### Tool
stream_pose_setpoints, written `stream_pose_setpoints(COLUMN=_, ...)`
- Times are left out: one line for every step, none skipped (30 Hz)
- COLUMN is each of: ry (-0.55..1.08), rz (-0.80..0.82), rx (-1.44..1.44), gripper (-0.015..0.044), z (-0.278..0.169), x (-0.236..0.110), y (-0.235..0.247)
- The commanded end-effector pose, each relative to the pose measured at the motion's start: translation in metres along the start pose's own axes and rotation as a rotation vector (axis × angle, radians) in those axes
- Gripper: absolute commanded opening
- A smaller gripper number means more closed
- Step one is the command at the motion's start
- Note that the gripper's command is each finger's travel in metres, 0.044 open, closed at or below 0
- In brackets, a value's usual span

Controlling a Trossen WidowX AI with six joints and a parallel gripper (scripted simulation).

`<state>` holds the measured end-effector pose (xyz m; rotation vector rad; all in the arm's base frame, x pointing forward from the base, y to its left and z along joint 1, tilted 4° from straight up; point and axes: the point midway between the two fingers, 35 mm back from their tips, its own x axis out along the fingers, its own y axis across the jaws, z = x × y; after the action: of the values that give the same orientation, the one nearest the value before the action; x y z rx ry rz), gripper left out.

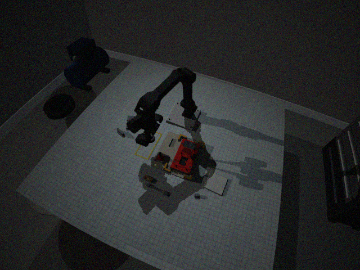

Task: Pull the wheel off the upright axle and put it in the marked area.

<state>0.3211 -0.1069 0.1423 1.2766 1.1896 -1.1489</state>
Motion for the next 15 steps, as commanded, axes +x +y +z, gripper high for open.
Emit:
stream_pose_setpoints(ry=-0.001, rz=0.009, rx=-0.007, gripper=0.0, z=0.015, x=-0.003, y=-0.011)
stream_pose_setpoints(ry=-0.001, rz=0.009, rx=-0.007, gripper=0.0, z=0.019, x=-0.003, y=-0.014)
stream_pose_setpoints(ry=-0.001, rz=0.009, rx=-0.007, gripper=0.0, z=0.024, x=-0.003, y=-0.018)
stream_pose_setpoints(ry=-0.001, rz=0.009, rx=-0.008, gripper=0.0, z=0.028, x=-0.004, y=-0.021)
stream_pose_setpoints(ry=-0.002, rz=0.009, rx=-0.008, gripper=0.0, z=0.031, x=-0.004, y=-0.024)
stream_pose_setpoints(ry=-0.002, rz=0.009, rx=-0.008, gripper=0.0, z=0.033, x=-0.004, y=-0.026)
stream_pose_setpoints(ry=-0.002, rz=0.009, rx=-0.008, gripper=0.0, z=0.034, x=-0.004, y=-0.027)
stream_pose_setpoints(ry=-0.002, rz=0.009, rx=-0.008, gripper=0.0, z=0.034, x=-0.003, y=-0.027)
stream_pose_setpoints(ry=-0.002, rz=0.009, rx=-0.008, gripper=0.0, z=0.034, x=-0.002, y=-0.026)
stream_pose_setpoints(ry=-0.002, rz=0.009, rx=-0.008, gripper=0.0, z=0.034, x=0.0, y=-0.026)
stream_pose_setpoints(ry=-0.002, rz=0.009, rx=-0.008, gripper=0.0, z=0.034, x=0.002, y=-0.026)
stream_pose_setpoints(ry=-0.002, rz=0.009, rx=-0.008, gripper=0.0, z=0.034, x=0.005, y=-0.026)
stream_pose_setpoints(ry=-0.002, rz=0.009, rx=-0.008, gripper=0.0, z=0.034, x=0.008, y=-0.026)
stream_pose_setpoints(ry=-0.002, rz=0.009, rx=-0.008, gripper=0.0, z=0.034, x=0.011, y=-0.026)
stream_pose_setpoints(ry=-0.002, rz=0.009, rx=-0.008, gripper=0.0, z=0.034, x=0.014, y=-0.026)
